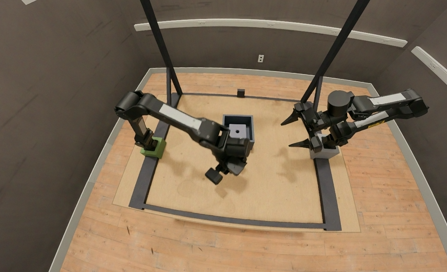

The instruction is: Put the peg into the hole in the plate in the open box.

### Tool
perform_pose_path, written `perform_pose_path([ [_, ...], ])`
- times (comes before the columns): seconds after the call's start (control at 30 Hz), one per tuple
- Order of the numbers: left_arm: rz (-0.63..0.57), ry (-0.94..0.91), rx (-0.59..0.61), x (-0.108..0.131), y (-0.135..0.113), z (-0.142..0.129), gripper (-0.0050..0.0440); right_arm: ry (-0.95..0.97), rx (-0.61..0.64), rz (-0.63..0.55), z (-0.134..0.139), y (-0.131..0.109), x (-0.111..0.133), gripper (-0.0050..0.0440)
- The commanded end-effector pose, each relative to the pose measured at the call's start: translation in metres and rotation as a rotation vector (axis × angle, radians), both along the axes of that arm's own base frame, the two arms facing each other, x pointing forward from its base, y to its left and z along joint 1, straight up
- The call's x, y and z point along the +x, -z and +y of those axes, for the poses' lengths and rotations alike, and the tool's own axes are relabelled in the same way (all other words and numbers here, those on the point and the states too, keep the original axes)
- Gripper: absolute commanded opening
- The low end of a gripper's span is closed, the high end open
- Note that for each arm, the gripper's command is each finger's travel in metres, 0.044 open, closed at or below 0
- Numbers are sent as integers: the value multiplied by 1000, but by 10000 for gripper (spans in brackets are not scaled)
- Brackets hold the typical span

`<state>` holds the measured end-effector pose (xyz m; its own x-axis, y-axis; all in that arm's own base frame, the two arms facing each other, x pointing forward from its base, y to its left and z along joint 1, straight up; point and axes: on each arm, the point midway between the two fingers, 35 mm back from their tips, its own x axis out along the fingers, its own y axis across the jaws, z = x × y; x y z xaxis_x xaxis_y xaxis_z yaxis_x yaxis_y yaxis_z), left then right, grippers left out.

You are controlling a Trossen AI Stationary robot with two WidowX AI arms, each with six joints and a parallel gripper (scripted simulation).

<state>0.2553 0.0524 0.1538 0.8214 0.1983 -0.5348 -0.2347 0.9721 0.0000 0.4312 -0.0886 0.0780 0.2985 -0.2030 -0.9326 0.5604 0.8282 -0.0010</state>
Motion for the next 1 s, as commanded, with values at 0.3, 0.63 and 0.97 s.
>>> perform_pose_path([
  [0.3, -36, 169, 0, -25, -62, -49, 440, 18, -32, -162, 114, -85, 40, 26],
  [0.63, -33, 333, -4, -74, -98, -79, 440, -44, 23, -61, 232, -75, 18, 26],
  [0.97, -19, 337, 0, -74, -95, -80, 440, -14, 25, -10, 220, -59, 16, 26],
])
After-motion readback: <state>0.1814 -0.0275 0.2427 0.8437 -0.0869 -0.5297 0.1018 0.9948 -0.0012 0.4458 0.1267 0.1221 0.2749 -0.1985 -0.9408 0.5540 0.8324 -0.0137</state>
